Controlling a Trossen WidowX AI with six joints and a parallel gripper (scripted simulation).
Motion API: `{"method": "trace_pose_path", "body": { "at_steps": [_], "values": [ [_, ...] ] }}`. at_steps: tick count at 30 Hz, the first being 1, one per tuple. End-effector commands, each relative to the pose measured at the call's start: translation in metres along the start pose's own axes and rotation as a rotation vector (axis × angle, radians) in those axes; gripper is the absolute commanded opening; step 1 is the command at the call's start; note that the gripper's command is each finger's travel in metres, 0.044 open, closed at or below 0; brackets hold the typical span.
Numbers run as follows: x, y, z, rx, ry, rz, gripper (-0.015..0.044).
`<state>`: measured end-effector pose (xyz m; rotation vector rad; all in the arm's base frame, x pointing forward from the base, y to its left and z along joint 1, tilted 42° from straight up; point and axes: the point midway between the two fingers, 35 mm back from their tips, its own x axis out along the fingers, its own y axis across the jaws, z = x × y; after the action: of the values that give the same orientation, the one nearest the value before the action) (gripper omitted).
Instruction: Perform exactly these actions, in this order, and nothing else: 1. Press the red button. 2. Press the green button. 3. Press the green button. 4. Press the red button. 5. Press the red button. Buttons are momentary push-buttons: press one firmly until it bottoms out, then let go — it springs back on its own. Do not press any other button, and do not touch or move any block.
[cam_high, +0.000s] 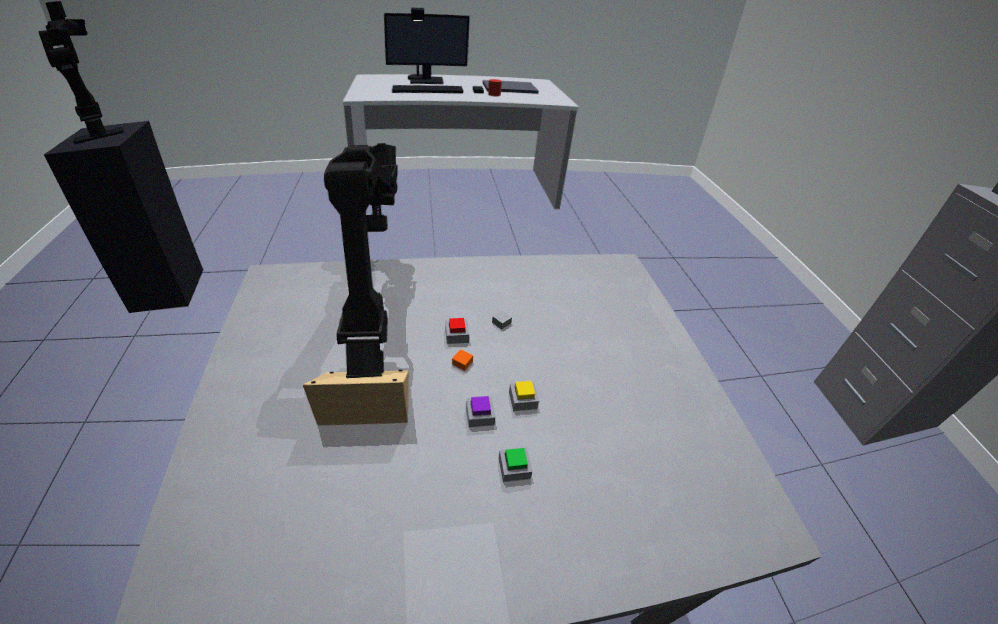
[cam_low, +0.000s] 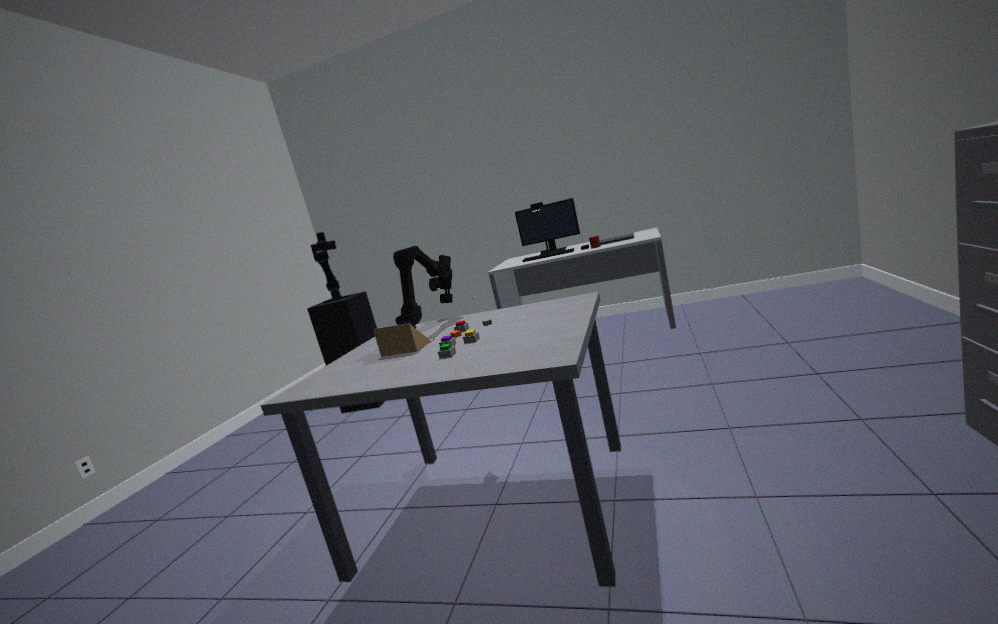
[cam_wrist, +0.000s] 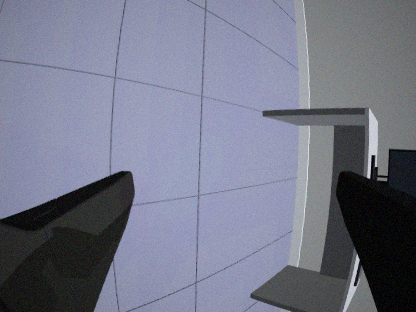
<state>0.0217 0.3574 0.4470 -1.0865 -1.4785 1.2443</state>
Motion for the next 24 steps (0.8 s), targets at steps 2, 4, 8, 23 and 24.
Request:
{"method": "trace_pose_path", "body": {
  "at_steps": [2,4,8,23,24],
  "values": [
    [-0.003,0.008,-0.01,0.033,0.026,0.031,0.04],
    [-0.013,0.031,-0.038,0.13,0.104,0.112,0.04],
    [-0.045,0.075,-0.088,0.345,0.273,0.248,0.04],
    [-0.229,0.195,-0.169,1.299,0.956,0.382,0.04],
    [-0.244,0.201,-0.168,1.381,1.008,0.366,0.04]
  ]
}}
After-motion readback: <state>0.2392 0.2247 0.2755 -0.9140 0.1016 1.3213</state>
